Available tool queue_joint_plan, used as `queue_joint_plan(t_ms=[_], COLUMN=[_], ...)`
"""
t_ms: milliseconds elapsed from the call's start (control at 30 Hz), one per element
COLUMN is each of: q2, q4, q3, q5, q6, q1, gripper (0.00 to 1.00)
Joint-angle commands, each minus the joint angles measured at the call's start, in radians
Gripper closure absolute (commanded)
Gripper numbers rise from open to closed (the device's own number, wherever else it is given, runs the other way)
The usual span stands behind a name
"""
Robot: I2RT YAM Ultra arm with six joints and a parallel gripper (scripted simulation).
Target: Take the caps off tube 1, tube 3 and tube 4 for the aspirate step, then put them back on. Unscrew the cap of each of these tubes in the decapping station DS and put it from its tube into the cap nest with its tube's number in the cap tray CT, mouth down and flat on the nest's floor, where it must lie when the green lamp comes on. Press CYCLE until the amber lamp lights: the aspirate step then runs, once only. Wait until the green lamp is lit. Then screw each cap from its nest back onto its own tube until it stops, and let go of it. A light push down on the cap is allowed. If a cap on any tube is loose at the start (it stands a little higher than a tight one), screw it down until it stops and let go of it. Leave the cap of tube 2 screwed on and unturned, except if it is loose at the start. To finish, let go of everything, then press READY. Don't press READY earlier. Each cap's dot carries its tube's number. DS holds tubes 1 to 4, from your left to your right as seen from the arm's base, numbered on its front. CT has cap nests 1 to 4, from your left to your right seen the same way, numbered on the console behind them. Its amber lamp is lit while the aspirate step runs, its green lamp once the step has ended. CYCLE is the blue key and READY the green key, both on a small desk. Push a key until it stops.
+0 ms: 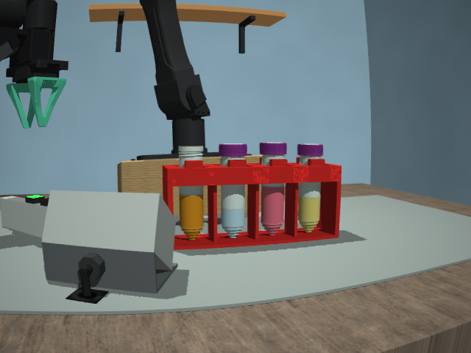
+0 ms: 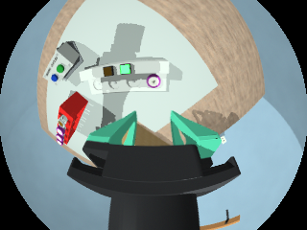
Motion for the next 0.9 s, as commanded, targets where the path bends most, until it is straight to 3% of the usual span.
queue_joint_plan(t_ms=[0,100,567,867], q2=[-0.005,-0.004,0.079,0.148], q4=[-0.001,-0.002,0.264,0.394], q3=[0.021,0.022,-0.159,-0.219], q5=[-0.002,-0.002,-0.001,-0.001], q6=[-0.001,-0.001,-0.017,-0.026], q1=[0.003,0.003,-0.014,-0.022], gripper=[0.53,0.53,0.53,0.53])
